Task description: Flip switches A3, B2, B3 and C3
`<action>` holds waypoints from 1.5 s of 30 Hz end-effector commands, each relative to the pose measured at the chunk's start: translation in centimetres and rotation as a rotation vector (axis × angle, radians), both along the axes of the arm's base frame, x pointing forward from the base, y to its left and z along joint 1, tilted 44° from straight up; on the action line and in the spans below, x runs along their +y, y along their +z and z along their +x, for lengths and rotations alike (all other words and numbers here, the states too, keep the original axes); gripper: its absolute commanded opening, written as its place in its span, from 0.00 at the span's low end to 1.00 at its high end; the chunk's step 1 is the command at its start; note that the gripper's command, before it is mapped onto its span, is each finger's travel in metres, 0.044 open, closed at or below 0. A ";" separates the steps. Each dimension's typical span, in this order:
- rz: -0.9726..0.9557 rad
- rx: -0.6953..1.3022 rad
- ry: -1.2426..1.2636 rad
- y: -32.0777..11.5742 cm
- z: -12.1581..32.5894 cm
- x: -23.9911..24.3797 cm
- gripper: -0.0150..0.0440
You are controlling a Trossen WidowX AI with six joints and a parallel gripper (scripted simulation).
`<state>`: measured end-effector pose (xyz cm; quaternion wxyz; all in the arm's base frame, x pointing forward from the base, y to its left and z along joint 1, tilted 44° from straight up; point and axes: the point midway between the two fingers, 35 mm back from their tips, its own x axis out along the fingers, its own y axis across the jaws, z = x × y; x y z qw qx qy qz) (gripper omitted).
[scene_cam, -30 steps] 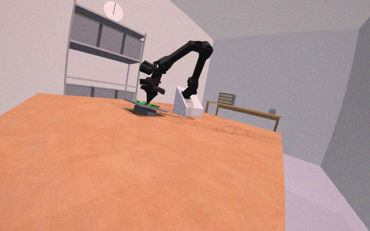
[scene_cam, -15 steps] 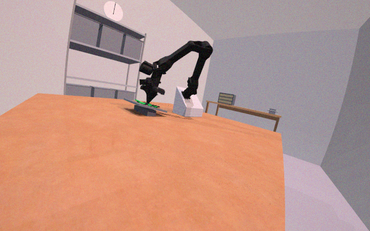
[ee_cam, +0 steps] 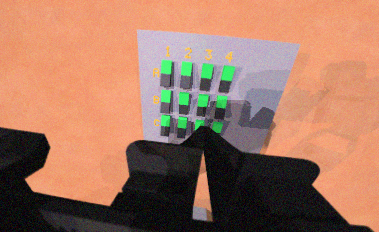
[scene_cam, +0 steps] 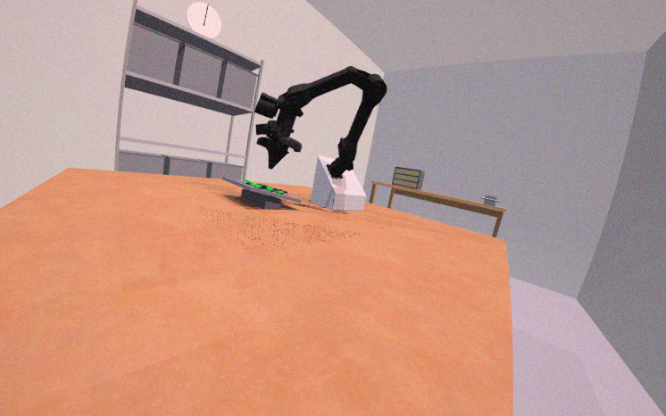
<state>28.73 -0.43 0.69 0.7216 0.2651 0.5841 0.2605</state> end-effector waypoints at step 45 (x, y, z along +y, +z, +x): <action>-0.002 0.021 0.027 -4.1 -1.2 4.0 0.25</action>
